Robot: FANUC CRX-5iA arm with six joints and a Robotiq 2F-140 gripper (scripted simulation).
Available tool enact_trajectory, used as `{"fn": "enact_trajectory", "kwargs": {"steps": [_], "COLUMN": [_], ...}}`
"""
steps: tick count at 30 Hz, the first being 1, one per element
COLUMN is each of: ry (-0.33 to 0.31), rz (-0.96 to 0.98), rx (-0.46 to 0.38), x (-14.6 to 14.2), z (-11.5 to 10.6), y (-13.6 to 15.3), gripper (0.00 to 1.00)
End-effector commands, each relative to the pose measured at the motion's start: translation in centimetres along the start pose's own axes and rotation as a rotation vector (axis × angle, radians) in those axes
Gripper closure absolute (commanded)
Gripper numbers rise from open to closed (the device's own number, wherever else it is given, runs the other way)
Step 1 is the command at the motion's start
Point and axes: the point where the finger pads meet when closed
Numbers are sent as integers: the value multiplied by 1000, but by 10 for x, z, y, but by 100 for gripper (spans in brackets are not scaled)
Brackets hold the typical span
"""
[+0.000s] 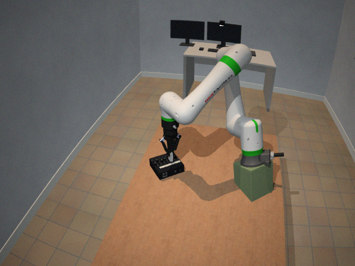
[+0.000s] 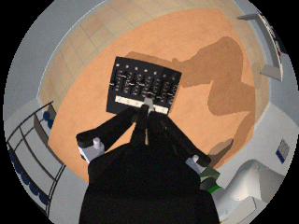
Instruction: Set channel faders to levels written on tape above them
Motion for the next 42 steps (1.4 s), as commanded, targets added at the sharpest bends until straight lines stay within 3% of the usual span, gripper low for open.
{"fn": "enact_trajectory", "kwargs": {"steps": [1, 42], "ry": [0, 0], "rz": [0, 0], "rx": [0, 0], "x": [0, 0], "z": [0, 12], "y": [0, 0], "gripper": [100, 100]}}
Point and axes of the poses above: the point where the finger pads meet when closed, its own z axis out along the fingers, its own x axis across the jaws, y = z × x, and after that the axes turned 14 degrees about -z, right-handed
